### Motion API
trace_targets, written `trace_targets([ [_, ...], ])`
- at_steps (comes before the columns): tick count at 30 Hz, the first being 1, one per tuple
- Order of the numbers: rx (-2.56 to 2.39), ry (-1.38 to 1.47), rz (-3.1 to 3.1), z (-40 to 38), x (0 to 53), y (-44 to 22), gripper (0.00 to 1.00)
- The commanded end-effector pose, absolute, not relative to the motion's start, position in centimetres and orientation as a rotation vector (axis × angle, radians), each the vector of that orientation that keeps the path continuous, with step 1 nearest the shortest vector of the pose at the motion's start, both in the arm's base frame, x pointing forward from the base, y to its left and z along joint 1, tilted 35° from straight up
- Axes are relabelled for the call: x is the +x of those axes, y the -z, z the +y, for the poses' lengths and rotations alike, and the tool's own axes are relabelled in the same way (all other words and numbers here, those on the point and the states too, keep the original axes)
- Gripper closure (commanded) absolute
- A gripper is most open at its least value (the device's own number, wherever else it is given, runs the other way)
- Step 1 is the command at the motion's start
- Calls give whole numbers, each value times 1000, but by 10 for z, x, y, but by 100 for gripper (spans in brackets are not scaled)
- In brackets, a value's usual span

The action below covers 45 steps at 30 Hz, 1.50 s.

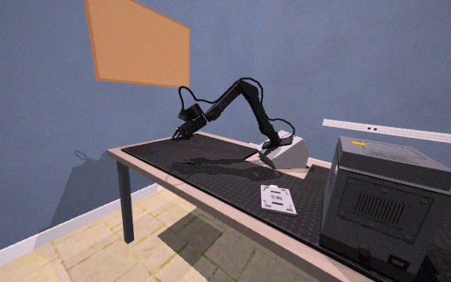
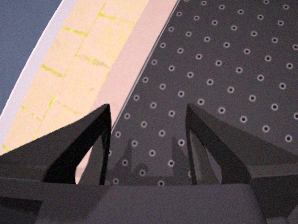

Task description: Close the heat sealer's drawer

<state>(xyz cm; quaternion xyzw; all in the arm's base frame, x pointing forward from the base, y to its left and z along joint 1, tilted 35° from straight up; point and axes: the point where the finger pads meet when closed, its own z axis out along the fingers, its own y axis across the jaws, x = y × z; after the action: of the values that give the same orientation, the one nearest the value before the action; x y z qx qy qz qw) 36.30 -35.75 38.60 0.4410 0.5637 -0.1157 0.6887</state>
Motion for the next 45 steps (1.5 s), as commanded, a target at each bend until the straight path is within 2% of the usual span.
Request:
trace_targets([
  [1, 946, 259, 1252, -344, 372, -407, 55],
  [6, 958, 258, 1270, -333, 388, -382, 55],
  [7, 927, 244, 1269, -326, 385, -406, 55],
  [13, 907, 204, 1377, -314, 407, -382, 55],
  [18, 891, 206, 1342, -304, 411, -390, 55],
  [21, 921, 205, 1392, -298, 422, -356, 55],
  [23, 861, 165, 1431, -287, 424, -377, 55],
  [38, 788, 101, 1600, -252, 453, -349, 55],
  [45, 780, 103, 1551, -227, 462, -356, 55],
])
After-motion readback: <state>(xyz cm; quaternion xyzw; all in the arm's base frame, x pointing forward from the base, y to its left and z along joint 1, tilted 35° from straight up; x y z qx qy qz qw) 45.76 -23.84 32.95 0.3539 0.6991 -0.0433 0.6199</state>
